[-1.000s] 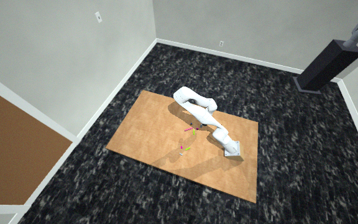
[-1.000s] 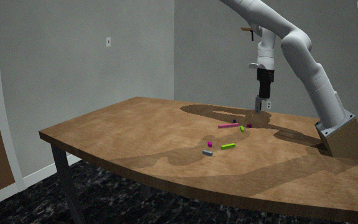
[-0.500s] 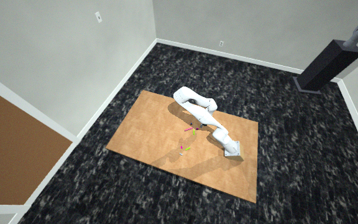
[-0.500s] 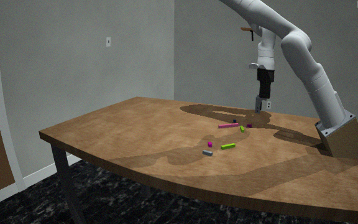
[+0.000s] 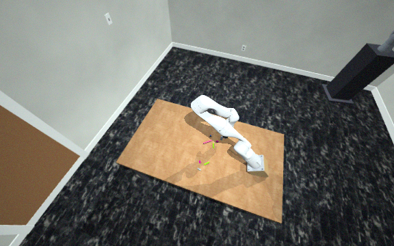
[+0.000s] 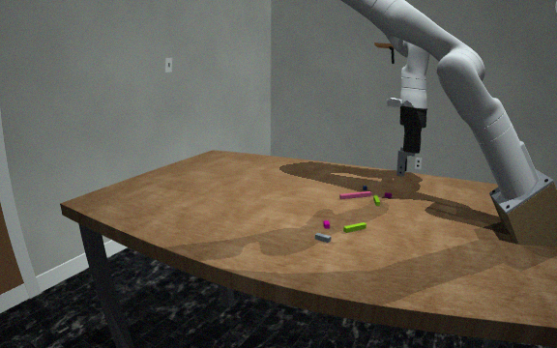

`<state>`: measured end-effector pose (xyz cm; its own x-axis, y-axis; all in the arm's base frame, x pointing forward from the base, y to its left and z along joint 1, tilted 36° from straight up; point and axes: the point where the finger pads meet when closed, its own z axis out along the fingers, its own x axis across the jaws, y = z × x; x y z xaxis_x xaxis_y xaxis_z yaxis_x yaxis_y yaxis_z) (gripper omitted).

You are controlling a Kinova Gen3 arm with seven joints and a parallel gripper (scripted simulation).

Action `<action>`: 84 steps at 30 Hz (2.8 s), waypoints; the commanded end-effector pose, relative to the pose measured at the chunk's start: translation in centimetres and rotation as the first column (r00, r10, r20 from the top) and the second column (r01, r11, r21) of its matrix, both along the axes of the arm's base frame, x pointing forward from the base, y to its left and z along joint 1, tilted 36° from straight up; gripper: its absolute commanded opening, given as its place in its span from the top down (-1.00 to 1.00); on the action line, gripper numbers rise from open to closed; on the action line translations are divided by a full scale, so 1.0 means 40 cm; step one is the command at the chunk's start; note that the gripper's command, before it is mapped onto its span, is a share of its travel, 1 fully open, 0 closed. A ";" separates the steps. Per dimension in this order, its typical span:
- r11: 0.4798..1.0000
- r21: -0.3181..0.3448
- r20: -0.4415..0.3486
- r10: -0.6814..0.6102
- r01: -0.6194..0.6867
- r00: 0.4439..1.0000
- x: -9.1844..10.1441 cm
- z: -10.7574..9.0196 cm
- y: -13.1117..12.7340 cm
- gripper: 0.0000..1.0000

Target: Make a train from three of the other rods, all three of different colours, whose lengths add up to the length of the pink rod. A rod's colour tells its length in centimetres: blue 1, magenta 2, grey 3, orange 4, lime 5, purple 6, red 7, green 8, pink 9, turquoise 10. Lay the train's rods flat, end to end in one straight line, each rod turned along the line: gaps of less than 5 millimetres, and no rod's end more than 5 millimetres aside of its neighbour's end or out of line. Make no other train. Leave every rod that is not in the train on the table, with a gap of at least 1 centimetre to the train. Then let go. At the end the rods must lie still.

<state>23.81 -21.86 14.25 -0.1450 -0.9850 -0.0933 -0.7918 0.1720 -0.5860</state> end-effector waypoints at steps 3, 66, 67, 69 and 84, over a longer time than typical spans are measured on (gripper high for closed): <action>1.000 -0.001 0.001 -0.001 0.001 1.000 0.000 0.001 -0.001 -1.00; 1.000 0.015 0.000 -0.022 0.022 1.000 0.003 0.002 -0.002 -1.00; 0.999 0.020 0.000 -0.029 0.029 1.000 0.004 0.003 -0.002 -1.00; 0.998 0.033 -0.001 -0.046 0.046 0.999 0.006 0.004 -0.003 -1.00; 0.948 0.189 -0.024 -0.258 0.258 0.966 0.035 0.021 -0.012 -1.00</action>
